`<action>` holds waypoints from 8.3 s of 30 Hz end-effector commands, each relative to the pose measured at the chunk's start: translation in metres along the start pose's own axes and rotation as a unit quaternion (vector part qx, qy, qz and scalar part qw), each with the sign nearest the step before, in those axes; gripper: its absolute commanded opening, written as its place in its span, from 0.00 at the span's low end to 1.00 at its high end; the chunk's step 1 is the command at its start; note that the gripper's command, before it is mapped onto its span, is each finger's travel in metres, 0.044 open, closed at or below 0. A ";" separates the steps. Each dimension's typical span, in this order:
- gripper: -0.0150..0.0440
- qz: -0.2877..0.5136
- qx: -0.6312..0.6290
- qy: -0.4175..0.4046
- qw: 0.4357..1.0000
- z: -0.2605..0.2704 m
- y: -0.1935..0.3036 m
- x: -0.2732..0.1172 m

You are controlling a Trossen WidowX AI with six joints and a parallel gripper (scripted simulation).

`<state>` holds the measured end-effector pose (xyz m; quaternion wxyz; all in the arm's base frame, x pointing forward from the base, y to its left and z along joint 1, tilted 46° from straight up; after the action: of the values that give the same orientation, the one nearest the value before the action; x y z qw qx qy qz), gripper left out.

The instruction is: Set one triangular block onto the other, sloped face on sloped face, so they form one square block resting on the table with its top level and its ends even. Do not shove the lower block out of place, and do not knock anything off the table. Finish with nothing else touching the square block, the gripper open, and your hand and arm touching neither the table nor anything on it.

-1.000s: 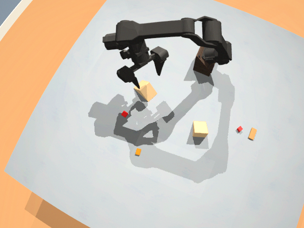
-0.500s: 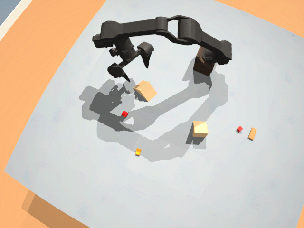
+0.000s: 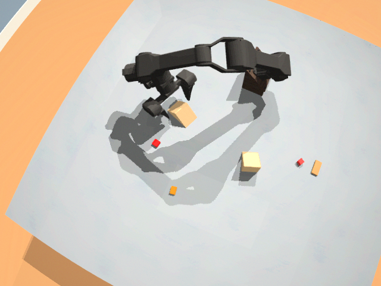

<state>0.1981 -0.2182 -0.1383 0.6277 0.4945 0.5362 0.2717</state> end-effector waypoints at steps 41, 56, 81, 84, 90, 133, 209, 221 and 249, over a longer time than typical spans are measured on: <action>0.25 -0.001 -0.001 0.009 1.000 0.005 0.030 -0.047; 0.25 -0.006 -0.074 -0.002 0.997 0.003 0.040 -0.065; 0.25 -0.064 -0.480 -0.026 0.875 -0.004 0.044 -0.064; 0.25 -0.072 -0.523 -0.025 0.849 -0.005 0.044 -0.064; 0.25 -0.088 -0.605 -0.022 0.791 -0.007 0.045 -0.063; 0.25 -0.161 -0.905 0.034 0.391 -0.012 0.090 -0.065; 0.25 -0.154 -0.906 0.025 0.393 -0.035 0.290 0.066; 0.25 -0.153 -0.906 0.021 0.394 -0.031 0.286 0.081; 0.25 -0.153 -0.906 0.021 0.395 -0.029 0.285 0.088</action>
<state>0.2493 -0.0298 0.0902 0.7255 -0.4633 0.0518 0.5063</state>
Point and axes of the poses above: the point midway between the two fingers, 35 mm back from their tips, its own x axis out along the fingers, its own z axis across the jaws, y = z × x, the point moved 5 cm from there along -x, back along the fingers, and after that the axes turned 10 degrees about -x, right-handed, at the moved point
